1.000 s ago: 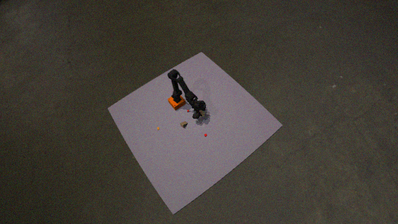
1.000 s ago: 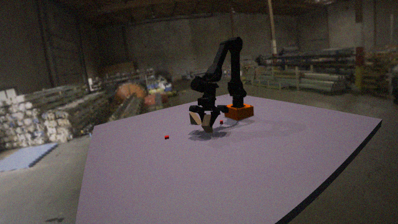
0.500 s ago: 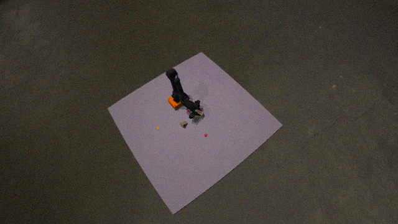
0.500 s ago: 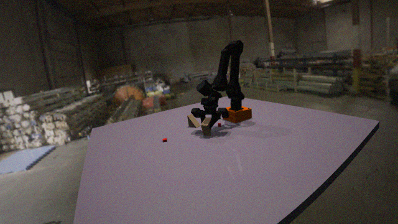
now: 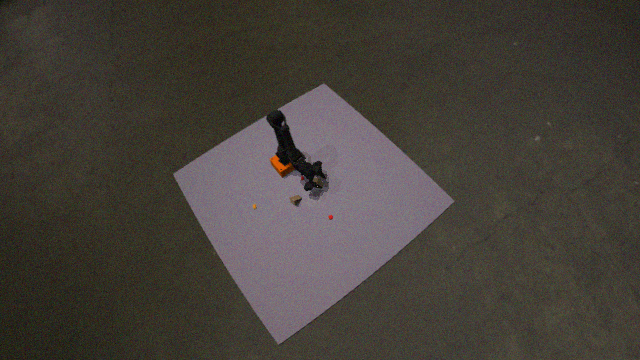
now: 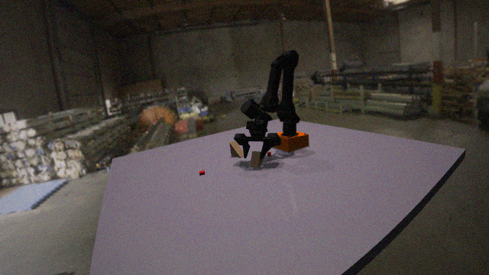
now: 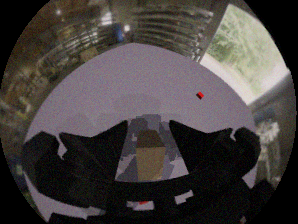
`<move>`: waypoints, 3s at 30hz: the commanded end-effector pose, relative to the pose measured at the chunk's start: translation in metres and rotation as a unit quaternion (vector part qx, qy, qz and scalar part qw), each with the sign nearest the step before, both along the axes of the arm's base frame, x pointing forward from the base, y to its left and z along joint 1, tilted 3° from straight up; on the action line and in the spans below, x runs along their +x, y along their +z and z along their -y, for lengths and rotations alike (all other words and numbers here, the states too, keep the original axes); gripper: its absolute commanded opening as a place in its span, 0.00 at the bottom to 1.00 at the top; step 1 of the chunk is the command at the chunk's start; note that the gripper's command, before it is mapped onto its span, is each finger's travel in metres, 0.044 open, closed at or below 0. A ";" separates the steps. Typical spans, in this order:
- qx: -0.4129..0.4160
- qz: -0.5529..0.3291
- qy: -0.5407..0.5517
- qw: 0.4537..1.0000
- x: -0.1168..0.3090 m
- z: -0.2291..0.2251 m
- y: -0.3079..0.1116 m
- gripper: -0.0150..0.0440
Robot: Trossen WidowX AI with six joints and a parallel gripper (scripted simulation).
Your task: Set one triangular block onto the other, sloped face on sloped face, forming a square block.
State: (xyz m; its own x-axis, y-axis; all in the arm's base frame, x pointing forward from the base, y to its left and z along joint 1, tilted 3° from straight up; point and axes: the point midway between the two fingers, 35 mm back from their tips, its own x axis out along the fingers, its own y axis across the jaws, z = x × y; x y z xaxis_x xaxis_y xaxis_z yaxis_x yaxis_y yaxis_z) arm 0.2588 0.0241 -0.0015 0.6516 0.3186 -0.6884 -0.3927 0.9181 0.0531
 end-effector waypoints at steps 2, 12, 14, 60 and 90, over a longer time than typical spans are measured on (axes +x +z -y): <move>-0.001 0.001 -0.001 1.000 0.001 0.001 0.001 1.00; -0.001 0.002 -0.001 1.000 0.009 0.003 0.023 1.00; -0.001 0.002 -0.001 1.000 0.012 0.004 0.046 1.00; -0.244 -0.567 0.038 0.786 0.044 -0.017 0.063 1.00; -0.257 -0.593 0.031 0.762 -0.009 0.002 -0.023 1.00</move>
State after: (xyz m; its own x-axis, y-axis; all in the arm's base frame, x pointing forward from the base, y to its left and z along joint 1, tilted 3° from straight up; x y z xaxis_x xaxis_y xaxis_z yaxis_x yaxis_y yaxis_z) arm 0.2523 0.0231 -0.0210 -0.5294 -0.1830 -0.8284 -0.3943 0.9177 0.0492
